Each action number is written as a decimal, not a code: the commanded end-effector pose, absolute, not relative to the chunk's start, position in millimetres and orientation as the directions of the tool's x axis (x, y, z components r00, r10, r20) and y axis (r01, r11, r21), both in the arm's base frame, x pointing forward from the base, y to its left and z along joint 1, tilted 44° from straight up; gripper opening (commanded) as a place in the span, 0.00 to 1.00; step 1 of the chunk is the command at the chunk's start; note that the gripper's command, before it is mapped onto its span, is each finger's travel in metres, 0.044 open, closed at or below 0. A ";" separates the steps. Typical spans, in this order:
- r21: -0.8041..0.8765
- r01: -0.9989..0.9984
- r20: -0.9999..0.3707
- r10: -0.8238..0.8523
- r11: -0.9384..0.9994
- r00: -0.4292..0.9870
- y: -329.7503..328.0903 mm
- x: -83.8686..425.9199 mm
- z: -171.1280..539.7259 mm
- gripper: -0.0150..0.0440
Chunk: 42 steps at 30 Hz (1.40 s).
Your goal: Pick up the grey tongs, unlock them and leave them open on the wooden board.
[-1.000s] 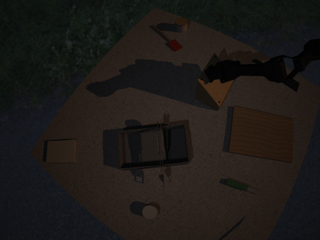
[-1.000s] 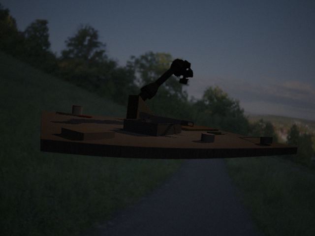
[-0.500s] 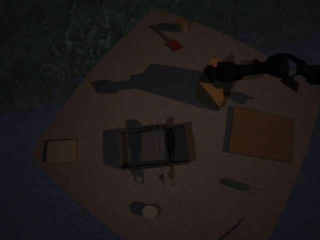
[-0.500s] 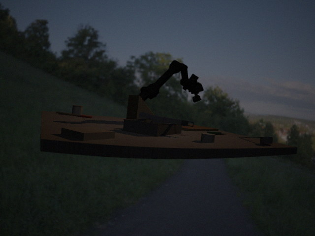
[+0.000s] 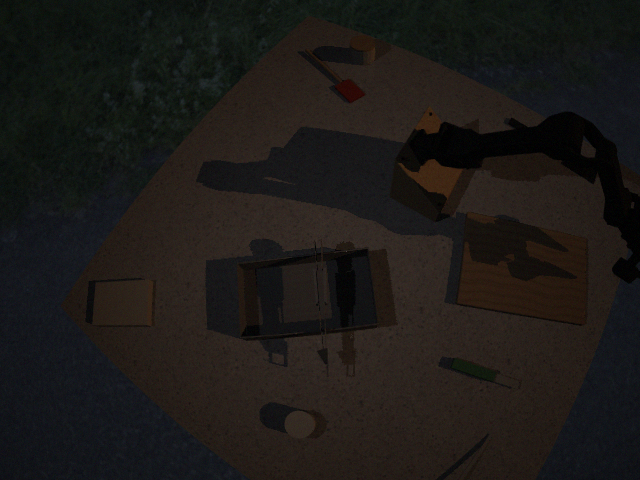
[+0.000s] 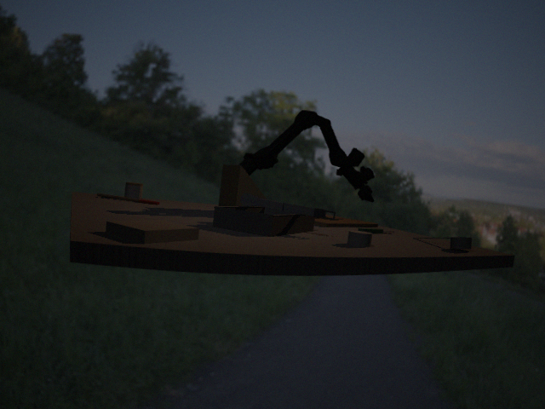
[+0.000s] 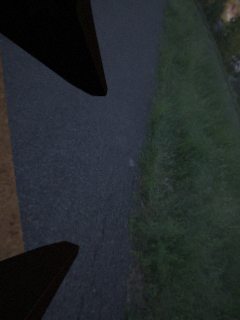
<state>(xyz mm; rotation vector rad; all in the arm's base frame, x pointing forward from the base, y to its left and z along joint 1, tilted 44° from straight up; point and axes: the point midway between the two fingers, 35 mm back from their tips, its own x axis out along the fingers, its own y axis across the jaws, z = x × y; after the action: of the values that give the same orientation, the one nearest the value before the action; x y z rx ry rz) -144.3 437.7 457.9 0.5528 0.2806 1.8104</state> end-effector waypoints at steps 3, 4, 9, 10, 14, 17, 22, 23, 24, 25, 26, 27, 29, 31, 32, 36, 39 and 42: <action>0.359 -0.923 0.135 0.987 -0.135 -0.092 471.1 -69.9 431.1 1.00; 0.343 -0.934 0.118 0.991 -0.105 -0.068 475.1 -56.2 426.3 1.00; 0.258 -0.965 0.032 0.998 0.048 0.058 488.9 16.5 400.4 1.00; 0.241 -0.967 0.013 0.996 0.078 0.083 490.5 31.1 394.5 1.00; 0.191 -0.964 -0.036 0.983 0.184 0.181 490.7 91.3 378.5 1.00; 0.152 -0.953 -0.085 0.964 0.262 0.251 486.4 137.0 362.4 1.00; 0.069 -0.921 -0.189 0.911 0.384 0.365 468.8 212.2 329.1 1.00; 0.052 -0.914 -0.209 0.899 0.403 0.385 463.5 226.6 322.7 1.00; 0.028 -0.902 -0.219 0.883 0.430 0.415 457.0 241.5 318.7 1.00; 0.009 -0.894 -0.241 0.869 0.448 0.432 451.6 254.3 311.2 1.00; -0.011 -0.885 -0.265 0.852 0.465 0.451 445.3 267.9 303.1 1.00; -0.020 -0.876 -0.295 0.834 0.483 0.467 437.5 281.4 293.6 1.00; -0.035 -0.857 -0.352 0.796 0.515 0.492 420.9 306.1 275.7 1.00; -0.052 -0.845 -0.400 0.764 0.532 0.506 406.3 326.1 258.8 1.00; -0.058 -0.843 -0.430 0.749 0.535 0.505 399.3 335.0 248.7 1.00; -0.077 -0.841 -0.555 0.678 0.536 0.483 361.4 372.0 202.6 1.00; -0.063 -0.841 -0.641 0.624 0.538 0.447 325.4 394.9 167.9 1.00; -0.034 -0.843 -0.717 0.574 0.537 0.395 285.4 414.6 132.8 1.00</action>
<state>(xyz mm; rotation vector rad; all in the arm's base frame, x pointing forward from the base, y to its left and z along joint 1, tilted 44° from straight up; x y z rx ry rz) 396.4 320.7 163.6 -0.4085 0.6189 0.9358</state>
